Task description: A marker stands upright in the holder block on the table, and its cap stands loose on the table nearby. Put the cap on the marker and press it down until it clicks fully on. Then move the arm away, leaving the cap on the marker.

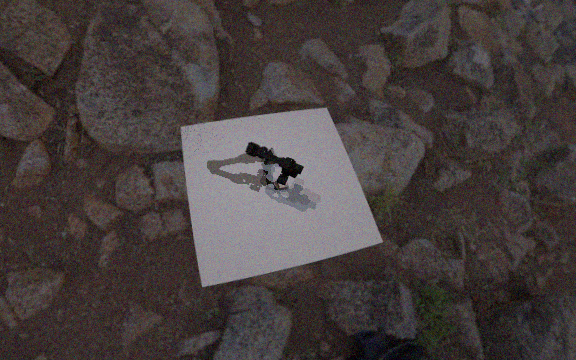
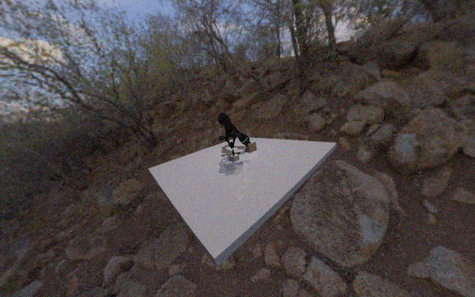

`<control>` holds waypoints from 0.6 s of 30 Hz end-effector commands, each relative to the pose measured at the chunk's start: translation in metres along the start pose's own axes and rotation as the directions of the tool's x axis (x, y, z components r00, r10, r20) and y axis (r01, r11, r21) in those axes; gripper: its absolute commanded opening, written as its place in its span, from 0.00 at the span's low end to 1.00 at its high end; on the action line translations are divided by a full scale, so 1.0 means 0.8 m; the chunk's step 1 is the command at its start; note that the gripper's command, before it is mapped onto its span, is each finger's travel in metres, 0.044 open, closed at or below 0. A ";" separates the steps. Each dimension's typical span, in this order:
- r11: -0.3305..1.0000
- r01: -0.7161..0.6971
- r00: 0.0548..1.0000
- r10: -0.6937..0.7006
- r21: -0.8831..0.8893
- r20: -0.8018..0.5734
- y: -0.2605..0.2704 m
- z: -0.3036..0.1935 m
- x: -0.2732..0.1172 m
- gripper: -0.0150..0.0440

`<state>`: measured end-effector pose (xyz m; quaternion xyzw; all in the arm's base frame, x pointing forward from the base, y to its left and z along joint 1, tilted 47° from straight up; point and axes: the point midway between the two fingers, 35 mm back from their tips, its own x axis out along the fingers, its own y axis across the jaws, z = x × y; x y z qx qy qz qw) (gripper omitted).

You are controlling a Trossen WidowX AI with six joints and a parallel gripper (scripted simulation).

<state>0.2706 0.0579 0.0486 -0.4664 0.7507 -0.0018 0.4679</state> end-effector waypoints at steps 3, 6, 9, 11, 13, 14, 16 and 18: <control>1.000 0.001 1.000 -0.001 -0.007 -0.009 0.000 0.000 0.014 0.25; 1.000 0.001 1.000 -0.001 -0.007 -0.009 0.000 0.001 0.020 0.25; 1.000 0.001 1.000 -0.001 -0.007 -0.009 0.000 0.001 0.026 0.25; 1.000 0.001 1.000 -0.001 -0.006 -0.009 0.000 0.001 0.030 0.25; 1.000 0.001 1.000 -0.001 -0.006 -0.009 0.000 0.001 0.034 0.25; 1.000 0.001 1.000 -0.001 -0.006 -0.009 0.000 0.001 0.036 0.25; 1.000 0.001 1.000 -0.001 -0.006 -0.009 0.000 0.001 0.040 0.25; 1.000 0.001 1.000 -0.001 -0.006 -0.009 0.000 0.000 0.044 0.25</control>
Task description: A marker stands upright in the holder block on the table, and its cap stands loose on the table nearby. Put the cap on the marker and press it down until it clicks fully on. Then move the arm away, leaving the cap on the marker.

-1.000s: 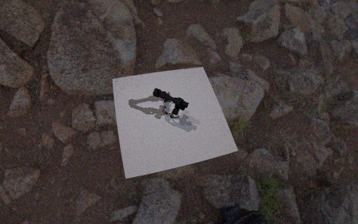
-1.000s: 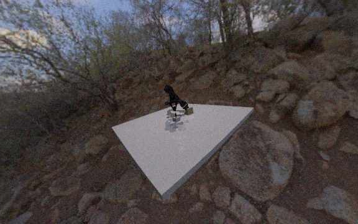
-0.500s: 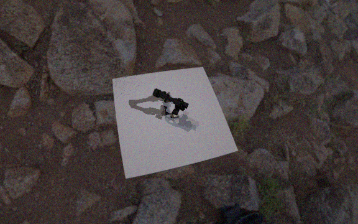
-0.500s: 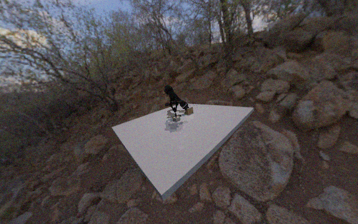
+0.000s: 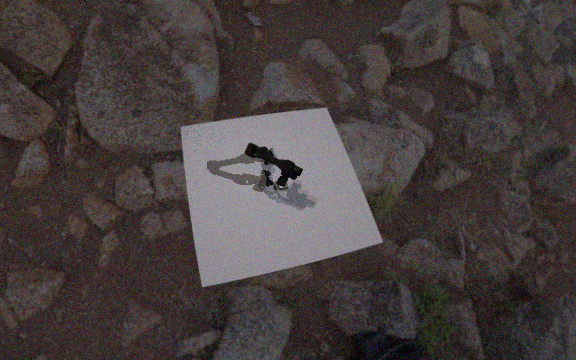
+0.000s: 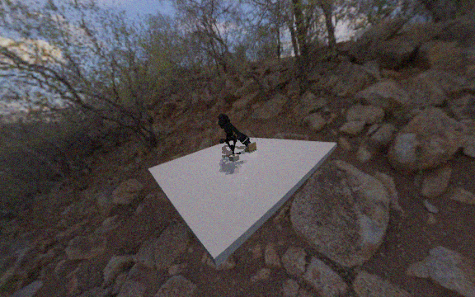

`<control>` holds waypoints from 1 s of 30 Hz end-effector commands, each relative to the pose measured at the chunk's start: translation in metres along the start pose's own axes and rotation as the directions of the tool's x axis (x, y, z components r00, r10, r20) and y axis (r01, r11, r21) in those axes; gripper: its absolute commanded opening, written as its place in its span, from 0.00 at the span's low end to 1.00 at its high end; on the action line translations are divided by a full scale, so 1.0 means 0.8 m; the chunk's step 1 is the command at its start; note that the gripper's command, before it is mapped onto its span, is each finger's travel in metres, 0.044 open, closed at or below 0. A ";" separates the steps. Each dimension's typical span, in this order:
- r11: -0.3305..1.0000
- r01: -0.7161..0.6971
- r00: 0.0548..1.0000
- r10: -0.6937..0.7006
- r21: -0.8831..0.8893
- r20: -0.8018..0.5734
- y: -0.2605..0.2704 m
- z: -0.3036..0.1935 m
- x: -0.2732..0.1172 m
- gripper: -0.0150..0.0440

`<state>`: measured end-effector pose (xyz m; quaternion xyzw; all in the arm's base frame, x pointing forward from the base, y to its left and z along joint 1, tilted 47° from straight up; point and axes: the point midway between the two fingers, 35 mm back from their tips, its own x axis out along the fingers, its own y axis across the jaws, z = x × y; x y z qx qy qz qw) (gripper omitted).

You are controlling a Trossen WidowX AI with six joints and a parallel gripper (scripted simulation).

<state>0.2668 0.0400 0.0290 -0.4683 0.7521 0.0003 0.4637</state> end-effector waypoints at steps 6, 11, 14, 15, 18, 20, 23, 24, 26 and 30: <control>1.000 0.002 1.000 -0.002 0.003 -0.004 -0.002 -0.001 0.023 0.25; 1.000 0.003 1.000 -0.003 0.003 -0.004 -0.001 -0.002 0.033 0.25; 1.000 0.003 1.000 -0.003 0.003 -0.005 -0.001 -0.002 0.034 0.25; 1.000 0.003 1.000 -0.003 0.003 -0.005 -0.001 -0.002 0.034 0.25; 1.000 0.003 1.000 -0.003 0.003 -0.005 -0.001 -0.002 0.034 0.25; 1.000 0.003 1.000 -0.003 0.003 -0.005 -0.001 -0.002 0.034 0.25; 1.000 0.000 1.000 0.000 0.007 -0.006 -0.001 -0.002 0.033 0.39; 1.000 0.000 1.000 0.000 0.007 -0.006 -0.001 -0.002 0.033 0.43; 1.000 0.000 1.000 0.000 0.007 -0.006 -0.001 -0.002 0.033 0.52; 1.000 0.000 1.000 0.000 0.007 -0.006 -0.001 -0.002 0.033 0.70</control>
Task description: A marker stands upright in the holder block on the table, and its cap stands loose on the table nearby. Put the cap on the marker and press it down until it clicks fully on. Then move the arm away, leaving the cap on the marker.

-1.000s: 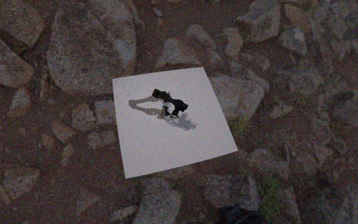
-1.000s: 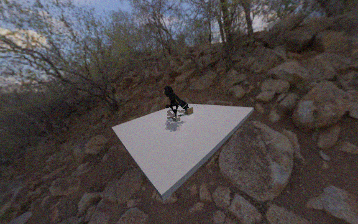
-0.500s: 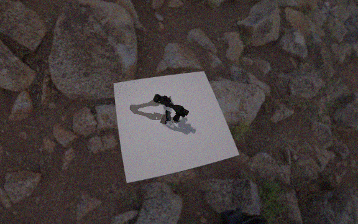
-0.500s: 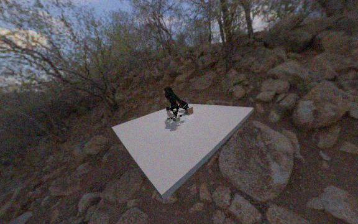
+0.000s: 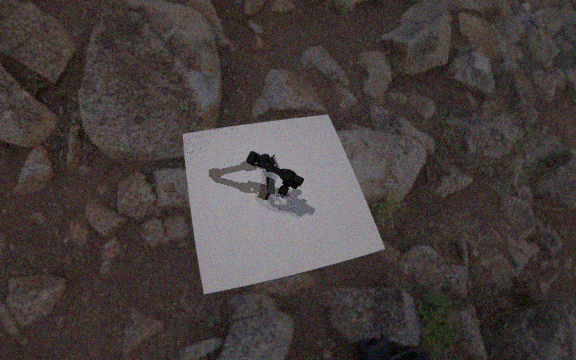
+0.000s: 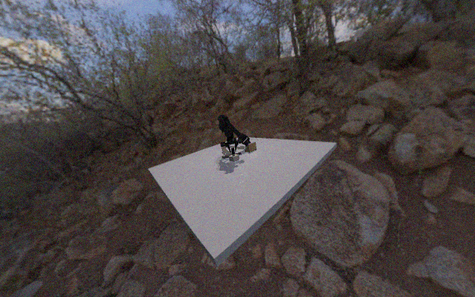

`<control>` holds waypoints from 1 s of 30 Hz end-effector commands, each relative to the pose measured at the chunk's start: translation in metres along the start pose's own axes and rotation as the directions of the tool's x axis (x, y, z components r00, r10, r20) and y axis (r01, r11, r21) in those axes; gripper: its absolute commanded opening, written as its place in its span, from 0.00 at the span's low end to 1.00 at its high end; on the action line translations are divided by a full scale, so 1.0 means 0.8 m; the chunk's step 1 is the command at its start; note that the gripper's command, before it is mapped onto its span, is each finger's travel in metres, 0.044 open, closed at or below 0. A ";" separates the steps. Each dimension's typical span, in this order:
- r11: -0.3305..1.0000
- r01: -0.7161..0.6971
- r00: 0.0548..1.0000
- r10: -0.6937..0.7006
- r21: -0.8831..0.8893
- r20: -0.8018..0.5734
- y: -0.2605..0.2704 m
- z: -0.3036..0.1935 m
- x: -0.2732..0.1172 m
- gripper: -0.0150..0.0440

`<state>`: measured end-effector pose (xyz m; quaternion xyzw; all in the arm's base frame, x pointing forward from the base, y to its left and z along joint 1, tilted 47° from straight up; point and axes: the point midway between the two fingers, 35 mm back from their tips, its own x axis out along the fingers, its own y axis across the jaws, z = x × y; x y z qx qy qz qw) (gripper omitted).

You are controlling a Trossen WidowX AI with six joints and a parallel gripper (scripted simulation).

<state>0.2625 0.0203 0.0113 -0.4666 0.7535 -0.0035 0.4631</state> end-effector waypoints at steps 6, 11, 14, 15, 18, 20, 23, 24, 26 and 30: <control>1.000 0.000 1.000 0.000 0.000 0.000 0.000 0.000 0.000 0.97; 1.000 -0.001 1.000 0.001 0.000 0.002 -0.001 0.003 -0.022 1.00; 1.000 -0.002 1.000 0.002 -0.001 0.002 0.000 0.003 -0.071 1.00; 1.000 -0.002 1.000 0.002 -0.001 0.002 0.000 0.001 -0.084 1.00; 1.000 -0.002 1.000 0.002 -0.001 0.001 0.001 0.000 -0.094 1.00; 1.000 -0.002 1.000 0.002 -0.001 0.001 0.001 0.000 -0.094 1.00; 0.991 -0.002 1.000 0.002 0.133 0.001 0.001 0.000 -0.092 0.87; 0.974 -0.002 1.000 0.001 0.227 0.001 0.001 0.000 -0.091 0.82; 0.913 -0.001 1.000 0.001 0.408 0.002 0.001 0.000 -0.089 0.73; 0.696 -0.001 1.000 0.000 0.718 0.002 0.001 0.000 -0.085 0.56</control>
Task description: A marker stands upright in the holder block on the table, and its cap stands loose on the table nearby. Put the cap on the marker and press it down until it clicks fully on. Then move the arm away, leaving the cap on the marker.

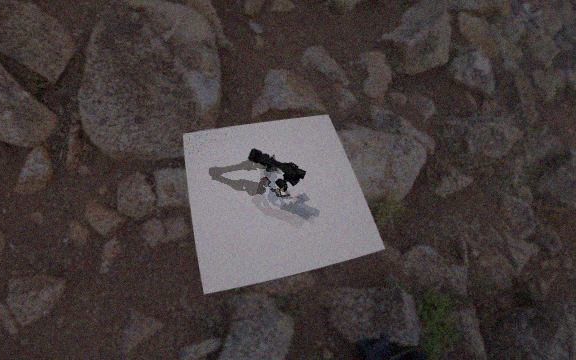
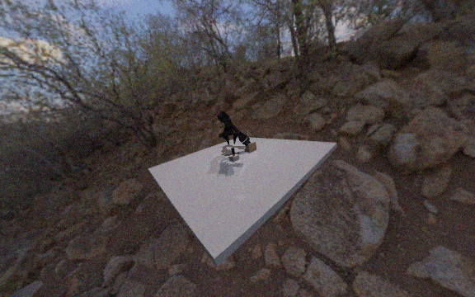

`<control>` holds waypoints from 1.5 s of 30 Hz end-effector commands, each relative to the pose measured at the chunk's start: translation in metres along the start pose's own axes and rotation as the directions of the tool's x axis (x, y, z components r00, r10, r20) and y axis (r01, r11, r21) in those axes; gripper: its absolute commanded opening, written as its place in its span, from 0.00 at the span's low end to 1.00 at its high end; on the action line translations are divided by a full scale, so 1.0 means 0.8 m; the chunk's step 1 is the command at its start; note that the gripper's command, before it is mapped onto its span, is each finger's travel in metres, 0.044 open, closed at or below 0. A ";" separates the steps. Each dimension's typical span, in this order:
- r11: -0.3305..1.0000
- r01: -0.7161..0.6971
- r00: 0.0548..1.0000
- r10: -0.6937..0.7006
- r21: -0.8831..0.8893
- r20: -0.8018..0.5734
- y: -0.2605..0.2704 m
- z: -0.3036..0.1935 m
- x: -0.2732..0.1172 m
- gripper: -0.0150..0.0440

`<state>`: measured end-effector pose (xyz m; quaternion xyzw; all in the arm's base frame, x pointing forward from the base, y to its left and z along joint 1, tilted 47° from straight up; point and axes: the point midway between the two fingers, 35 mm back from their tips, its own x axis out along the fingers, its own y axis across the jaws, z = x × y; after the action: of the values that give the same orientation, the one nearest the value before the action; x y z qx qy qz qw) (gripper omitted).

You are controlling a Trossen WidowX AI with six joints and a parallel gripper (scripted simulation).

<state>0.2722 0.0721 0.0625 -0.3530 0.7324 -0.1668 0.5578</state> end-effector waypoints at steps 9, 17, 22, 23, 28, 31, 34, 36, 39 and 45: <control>0.881 0.005 1.000 -0.003 0.473 -0.006 0.001 -0.001 0.008 0.25; 0.881 0.005 1.000 -0.003 0.473 -0.006 0.001 -0.001 0.010 0.25; 0.881 0.005 1.000 -0.003 0.473 -0.006 0.001 -0.001 0.017 0.25; 0.881 0.006 1.000 -0.003 0.473 -0.006 0.001 -0.001 0.019 0.25; 0.881 0.006 1.000 -0.003 0.473 -0.006 0.001 -0.001 0.029 0.25; 0.881 0.006 1.000 -0.003 0.474 -0.006 0.001 -0.001 0.035 0.25; 0.881 0.006 1.000 -0.004 0.474 -0.006 0.001 -0.001 0.041 0.25; 0.881 0.006 1.000 -0.004 0.474 -0.006 0.001 -0.001 0.045 0.25; 0.881 0.006 1.000 -0.004 0.474 -0.006 0.001 -0.001 0.051 0.25; 0.880 0.004 1.000 -0.003 0.476 -0.004 0.002 0.001 0.053 0.25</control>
<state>0.2663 0.0430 0.0308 -0.2065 0.6695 -0.3430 0.6257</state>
